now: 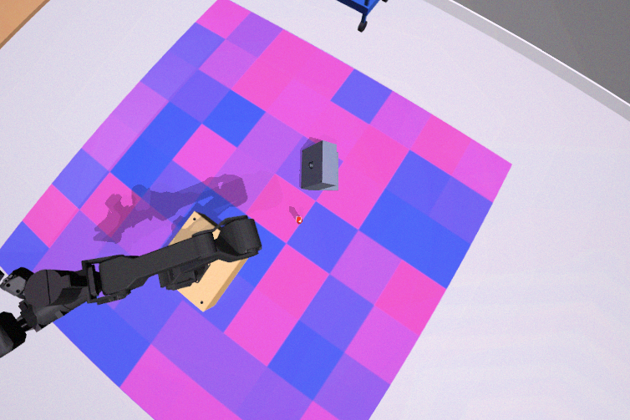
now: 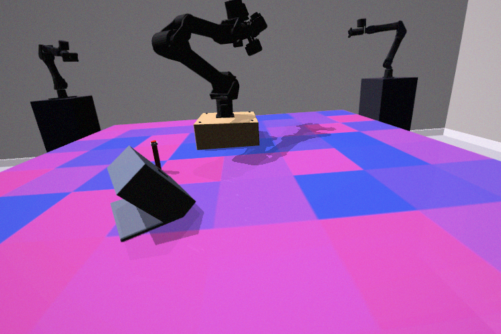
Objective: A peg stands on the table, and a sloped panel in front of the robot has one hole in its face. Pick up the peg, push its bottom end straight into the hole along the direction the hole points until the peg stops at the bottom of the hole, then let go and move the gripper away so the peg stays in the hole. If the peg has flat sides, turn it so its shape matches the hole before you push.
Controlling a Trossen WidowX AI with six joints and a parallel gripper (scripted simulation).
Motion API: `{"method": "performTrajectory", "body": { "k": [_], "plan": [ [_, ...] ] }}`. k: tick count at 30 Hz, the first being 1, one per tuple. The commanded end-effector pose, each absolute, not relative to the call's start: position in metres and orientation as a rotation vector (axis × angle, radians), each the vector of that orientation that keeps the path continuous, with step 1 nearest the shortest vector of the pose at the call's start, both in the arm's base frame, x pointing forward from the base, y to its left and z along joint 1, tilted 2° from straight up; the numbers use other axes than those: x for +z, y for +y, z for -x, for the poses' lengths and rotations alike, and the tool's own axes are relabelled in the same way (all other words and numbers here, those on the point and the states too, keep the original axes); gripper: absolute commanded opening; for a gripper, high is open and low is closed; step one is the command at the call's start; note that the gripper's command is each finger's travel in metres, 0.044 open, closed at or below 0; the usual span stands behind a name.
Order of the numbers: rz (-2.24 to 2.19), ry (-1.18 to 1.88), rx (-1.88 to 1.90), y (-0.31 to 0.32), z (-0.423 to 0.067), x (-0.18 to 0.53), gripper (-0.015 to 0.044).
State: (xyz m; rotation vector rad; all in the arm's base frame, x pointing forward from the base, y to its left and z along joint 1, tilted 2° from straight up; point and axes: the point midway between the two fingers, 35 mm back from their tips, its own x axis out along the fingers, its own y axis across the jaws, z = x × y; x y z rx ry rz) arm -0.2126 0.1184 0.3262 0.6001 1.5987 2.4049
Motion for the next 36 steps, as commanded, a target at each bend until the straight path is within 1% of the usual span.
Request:
{"method": "performTrajectory", "body": {
  "k": [1,2,19,36],
  "plan": [
    [-0.600,1.596,2.403,0.119,0.213,0.326,0.0426],
    [-0.600,1.587,2.399,0.121,0.212,0.326,0.0440],
    [-0.564,1.315,2.239,0.179,0.192,0.312,0.0440],
    [-0.489,1.090,2.053,0.232,0.156,0.297,0.0440]
  ]
}}
